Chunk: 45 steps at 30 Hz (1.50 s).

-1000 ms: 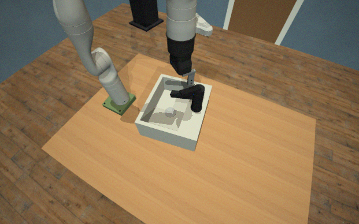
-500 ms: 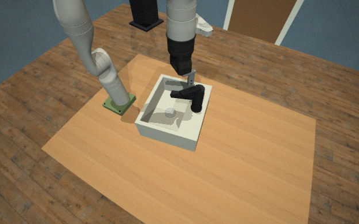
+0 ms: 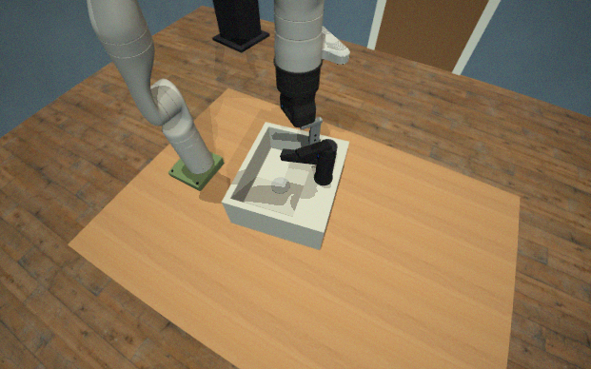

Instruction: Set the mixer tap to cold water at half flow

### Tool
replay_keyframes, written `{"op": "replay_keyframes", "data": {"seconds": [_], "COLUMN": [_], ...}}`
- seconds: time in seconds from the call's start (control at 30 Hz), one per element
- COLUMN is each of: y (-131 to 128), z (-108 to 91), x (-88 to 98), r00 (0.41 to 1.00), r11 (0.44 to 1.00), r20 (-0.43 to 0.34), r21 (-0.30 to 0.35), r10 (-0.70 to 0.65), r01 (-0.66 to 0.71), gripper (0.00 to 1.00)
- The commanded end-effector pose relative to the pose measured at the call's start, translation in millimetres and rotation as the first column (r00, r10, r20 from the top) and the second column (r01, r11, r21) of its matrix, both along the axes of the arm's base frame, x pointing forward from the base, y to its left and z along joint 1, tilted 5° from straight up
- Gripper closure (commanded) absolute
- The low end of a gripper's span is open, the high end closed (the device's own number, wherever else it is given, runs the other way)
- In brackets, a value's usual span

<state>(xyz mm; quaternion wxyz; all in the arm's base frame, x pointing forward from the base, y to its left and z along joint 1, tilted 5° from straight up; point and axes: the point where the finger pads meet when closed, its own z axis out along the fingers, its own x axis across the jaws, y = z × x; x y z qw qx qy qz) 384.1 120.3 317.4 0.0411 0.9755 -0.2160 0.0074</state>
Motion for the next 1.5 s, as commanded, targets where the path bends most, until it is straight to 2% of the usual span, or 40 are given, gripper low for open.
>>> {"op": "replay_keyframes", "data": {"seconds": [0.0,0.83,1.47], "y": [-1,-4,-5], "z": [-3.1,-38.7,-46.5], "x": [-0.6,-0.7,-0.7], "r00": [1.000,1.000,1.000], "r11": [1.000,1.000,1.000], "r20": [-0.001,-0.001,-0.001], "r21": [-0.001,-0.001,-0.001], "r10": [0.000,0.000,0.000], "r01": [0.000,0.000,0.000], "gripper": [0.00,0.00,0.00]}}
